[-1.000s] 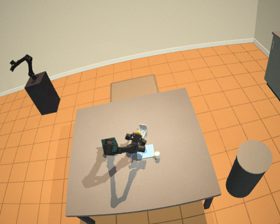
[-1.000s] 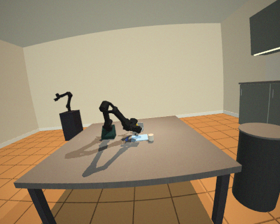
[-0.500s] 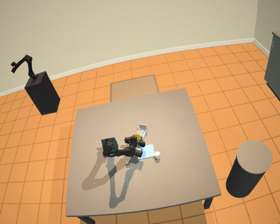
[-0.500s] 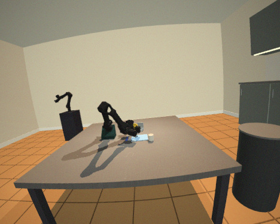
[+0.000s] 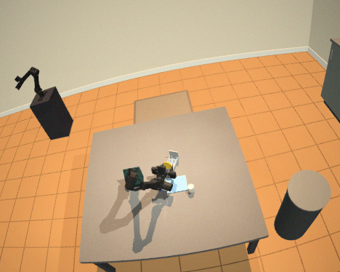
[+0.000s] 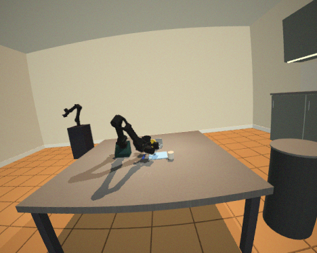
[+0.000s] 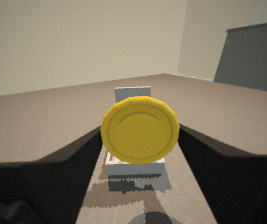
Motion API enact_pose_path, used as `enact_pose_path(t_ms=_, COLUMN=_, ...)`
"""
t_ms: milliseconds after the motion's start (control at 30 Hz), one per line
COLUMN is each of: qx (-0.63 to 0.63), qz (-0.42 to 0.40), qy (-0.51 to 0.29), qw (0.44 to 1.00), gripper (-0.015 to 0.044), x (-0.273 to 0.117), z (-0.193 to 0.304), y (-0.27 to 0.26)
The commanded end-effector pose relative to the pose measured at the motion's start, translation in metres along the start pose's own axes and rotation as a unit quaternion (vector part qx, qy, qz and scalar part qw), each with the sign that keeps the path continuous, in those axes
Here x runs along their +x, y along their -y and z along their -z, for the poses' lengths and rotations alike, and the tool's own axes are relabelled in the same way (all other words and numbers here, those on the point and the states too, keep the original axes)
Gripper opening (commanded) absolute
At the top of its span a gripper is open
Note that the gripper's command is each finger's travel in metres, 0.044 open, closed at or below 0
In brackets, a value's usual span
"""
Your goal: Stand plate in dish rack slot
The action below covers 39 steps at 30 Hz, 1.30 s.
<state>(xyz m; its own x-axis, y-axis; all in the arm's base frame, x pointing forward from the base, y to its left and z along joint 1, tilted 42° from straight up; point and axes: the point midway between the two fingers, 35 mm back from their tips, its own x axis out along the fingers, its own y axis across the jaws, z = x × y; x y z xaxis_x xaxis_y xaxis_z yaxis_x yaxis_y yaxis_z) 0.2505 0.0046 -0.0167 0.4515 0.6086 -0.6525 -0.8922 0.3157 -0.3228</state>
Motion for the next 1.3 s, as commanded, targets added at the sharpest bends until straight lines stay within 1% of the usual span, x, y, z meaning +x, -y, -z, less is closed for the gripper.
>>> enact_pose_path(t_ms=0, qx=0.005, qz=-0.004, qy=0.0, qw=1.0, gripper=0.0, x=0.01, z=-0.002, y=-0.003)
enact_pose_path(t_ms=167, qx=0.005, qz=-0.003, qy=0.0, qw=1.0, gripper=0.0, x=0.013, z=-0.002, y=-0.003)
enact_pose_path(t_ms=300, qx=0.001, qz=-0.002, qy=0.0, qw=1.0, gripper=0.0, x=0.023, z=-0.003, y=-0.003)
enact_pose_path(t_ms=500, qx=0.001, qz=-0.001, qy=0.0, qw=1.0, gripper=0.0, x=0.024, z=-0.003, y=-0.003)
enact_pose_path(t_ms=667, qx=-0.001, qz=0.0, qy=0.001, qw=1.0, gripper=0.0, x=0.035, z=-0.004, y=-0.005)
enact_pose_path(t_ms=933, qx=-0.004, qz=0.001, qy=0.001, qw=1.0, gripper=0.0, x=0.038, z=-0.004, y=-0.006)
enact_pose_path(t_ms=1100, qx=-0.005, qz=0.002, qy=0.0, qw=1.0, gripper=0.0, x=0.04, z=0.016, y=-0.006)
enact_pose_path(t_ms=1267, qx=0.003, qz=-0.001, qy=-0.005, qw=1.0, gripper=0.0, x=0.039, z=0.012, y=-0.009)
